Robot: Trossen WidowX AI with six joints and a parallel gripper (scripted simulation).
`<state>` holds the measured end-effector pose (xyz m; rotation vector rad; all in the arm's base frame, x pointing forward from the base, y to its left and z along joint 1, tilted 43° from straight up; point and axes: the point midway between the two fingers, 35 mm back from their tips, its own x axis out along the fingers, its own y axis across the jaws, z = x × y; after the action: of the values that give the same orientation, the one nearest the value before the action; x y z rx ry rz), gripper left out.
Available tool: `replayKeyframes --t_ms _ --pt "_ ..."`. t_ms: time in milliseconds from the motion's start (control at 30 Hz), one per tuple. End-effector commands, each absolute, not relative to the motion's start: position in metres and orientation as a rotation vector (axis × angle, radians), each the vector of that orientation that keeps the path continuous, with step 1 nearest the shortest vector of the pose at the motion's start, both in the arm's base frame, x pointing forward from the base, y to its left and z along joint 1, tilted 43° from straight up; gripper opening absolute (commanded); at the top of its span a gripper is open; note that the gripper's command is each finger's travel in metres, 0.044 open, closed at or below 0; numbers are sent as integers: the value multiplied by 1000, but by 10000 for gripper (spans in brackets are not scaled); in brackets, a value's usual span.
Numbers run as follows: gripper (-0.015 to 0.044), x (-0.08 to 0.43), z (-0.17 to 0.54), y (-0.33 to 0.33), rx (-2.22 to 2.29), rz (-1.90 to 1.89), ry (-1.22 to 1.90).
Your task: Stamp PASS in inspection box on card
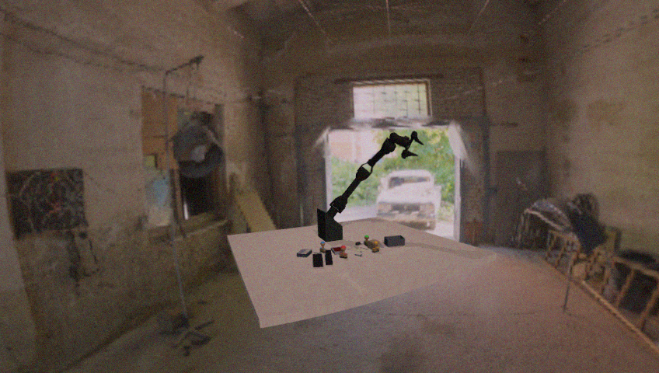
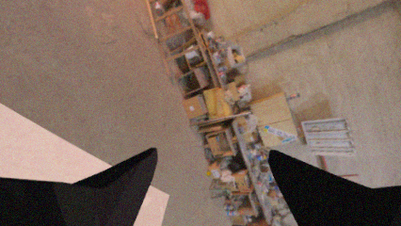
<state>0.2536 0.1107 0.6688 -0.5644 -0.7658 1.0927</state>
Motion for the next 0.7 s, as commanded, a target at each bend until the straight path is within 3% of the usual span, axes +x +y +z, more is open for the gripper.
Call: replayKeyframes --t_ms 0,200,667 --pt "374 255 668 111 -557 1094 -760" --pt "219 307 629 115 -321 1113 -558" --pt "219 395 448 144 177 1061 110"
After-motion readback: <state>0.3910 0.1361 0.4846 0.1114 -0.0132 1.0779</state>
